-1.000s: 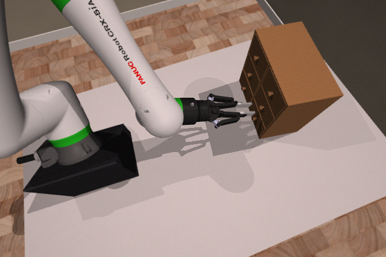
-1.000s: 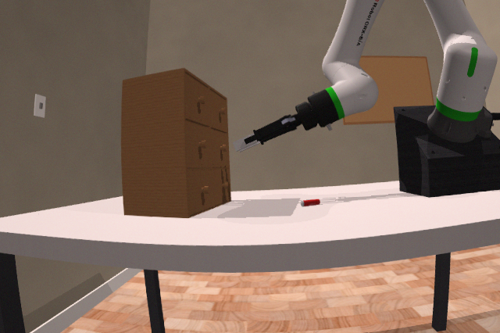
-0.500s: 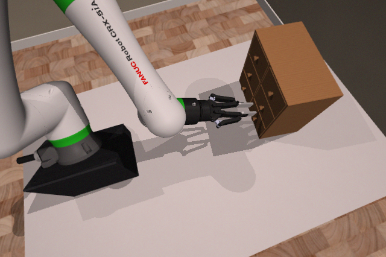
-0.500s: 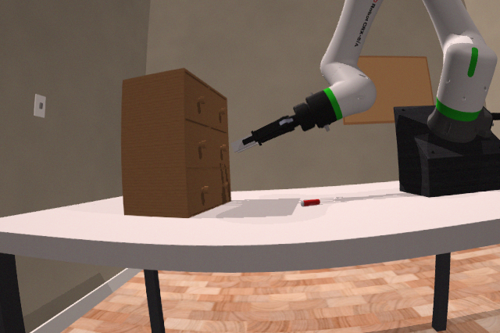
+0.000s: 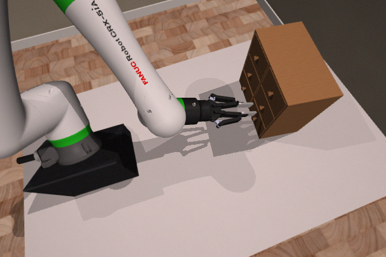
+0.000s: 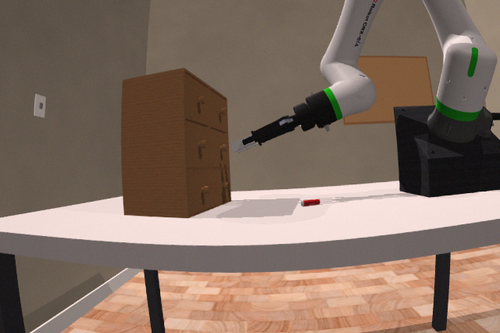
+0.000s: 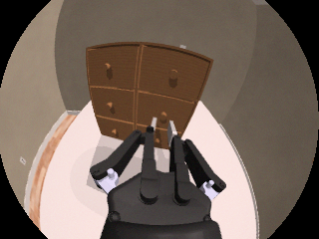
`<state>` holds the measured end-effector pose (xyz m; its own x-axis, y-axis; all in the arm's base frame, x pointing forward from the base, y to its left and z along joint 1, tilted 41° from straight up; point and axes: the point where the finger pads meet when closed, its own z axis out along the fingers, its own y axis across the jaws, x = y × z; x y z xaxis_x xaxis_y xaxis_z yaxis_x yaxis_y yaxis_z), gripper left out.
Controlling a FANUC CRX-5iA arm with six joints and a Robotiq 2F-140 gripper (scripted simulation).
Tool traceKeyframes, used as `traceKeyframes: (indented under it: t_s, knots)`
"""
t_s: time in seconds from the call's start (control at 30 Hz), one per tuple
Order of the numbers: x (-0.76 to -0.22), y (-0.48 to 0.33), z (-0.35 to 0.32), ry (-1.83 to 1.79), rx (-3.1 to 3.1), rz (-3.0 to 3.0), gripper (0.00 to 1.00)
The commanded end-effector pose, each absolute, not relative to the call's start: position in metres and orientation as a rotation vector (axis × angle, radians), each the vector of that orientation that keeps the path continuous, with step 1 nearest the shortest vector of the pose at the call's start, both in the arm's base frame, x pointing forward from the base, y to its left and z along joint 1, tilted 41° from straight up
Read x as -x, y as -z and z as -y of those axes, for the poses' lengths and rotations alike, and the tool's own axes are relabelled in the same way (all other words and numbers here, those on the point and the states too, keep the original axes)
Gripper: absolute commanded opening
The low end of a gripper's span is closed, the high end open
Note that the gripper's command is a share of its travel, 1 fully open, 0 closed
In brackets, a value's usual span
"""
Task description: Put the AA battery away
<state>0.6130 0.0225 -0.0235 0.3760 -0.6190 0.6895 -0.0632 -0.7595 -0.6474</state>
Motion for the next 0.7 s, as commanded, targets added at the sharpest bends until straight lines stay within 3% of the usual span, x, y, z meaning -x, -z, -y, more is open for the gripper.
traceKeyframes:
  t_s: [0.0,0.67]
  knots:
    - [-0.613,0.023,-0.022,1.387,2.113,-0.586,0.2]
    - [-0.638,0.025,-0.022,1.387,2.113,-0.586,0.2]
